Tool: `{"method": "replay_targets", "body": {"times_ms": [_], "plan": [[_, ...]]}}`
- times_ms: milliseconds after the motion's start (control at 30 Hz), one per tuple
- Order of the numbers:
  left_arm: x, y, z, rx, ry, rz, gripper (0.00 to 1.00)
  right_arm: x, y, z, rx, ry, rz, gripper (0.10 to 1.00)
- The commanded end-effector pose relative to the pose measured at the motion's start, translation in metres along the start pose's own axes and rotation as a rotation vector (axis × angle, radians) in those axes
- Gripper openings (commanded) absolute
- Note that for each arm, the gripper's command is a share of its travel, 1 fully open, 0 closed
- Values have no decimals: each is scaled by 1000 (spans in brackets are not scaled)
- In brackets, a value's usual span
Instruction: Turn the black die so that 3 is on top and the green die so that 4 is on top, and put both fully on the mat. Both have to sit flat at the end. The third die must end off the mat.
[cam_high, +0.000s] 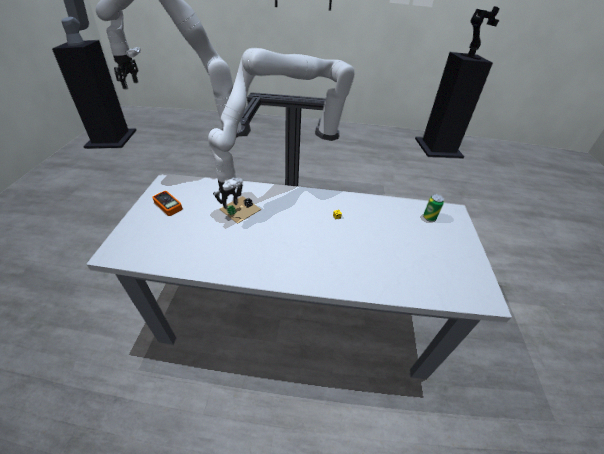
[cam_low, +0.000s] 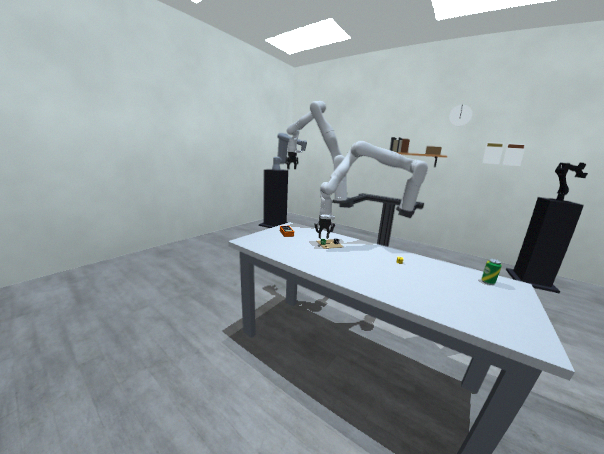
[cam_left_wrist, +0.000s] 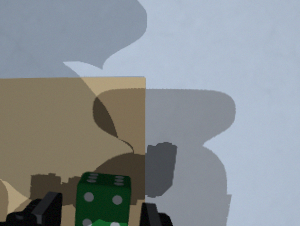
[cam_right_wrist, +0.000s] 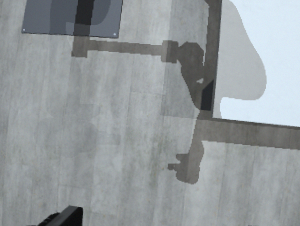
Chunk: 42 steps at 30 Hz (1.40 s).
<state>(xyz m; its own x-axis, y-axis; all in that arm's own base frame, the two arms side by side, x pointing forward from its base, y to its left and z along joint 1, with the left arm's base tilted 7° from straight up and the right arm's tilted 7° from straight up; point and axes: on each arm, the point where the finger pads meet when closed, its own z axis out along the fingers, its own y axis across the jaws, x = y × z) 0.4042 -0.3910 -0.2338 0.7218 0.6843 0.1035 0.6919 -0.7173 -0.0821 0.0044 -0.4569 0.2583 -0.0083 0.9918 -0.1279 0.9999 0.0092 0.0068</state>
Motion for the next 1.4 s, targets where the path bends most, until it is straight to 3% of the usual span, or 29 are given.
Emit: {"method": "replay_targets", "body": {"times_ms": [0, 267, 533, 567, 1367], "plan": [[0, 1, -18, -3, 0, 0, 516, 0, 0, -1, 0, -2, 0, 1000], [0, 1, -53, -3, 0, 0, 516, 0, 0, -1, 0, -2, 0, 1000], [0, 1, -58, -3, 0, 0, 516, 0, 0, -1, 0, -2, 0, 1000], [0, 1, -58, -3, 0, 0, 1000, 0, 0, -1, 0, -2, 0, 1000], [0, 1, -61, -3, 0, 0, 1000, 0, 0, -1, 0, -2, 0, 1000]]}}
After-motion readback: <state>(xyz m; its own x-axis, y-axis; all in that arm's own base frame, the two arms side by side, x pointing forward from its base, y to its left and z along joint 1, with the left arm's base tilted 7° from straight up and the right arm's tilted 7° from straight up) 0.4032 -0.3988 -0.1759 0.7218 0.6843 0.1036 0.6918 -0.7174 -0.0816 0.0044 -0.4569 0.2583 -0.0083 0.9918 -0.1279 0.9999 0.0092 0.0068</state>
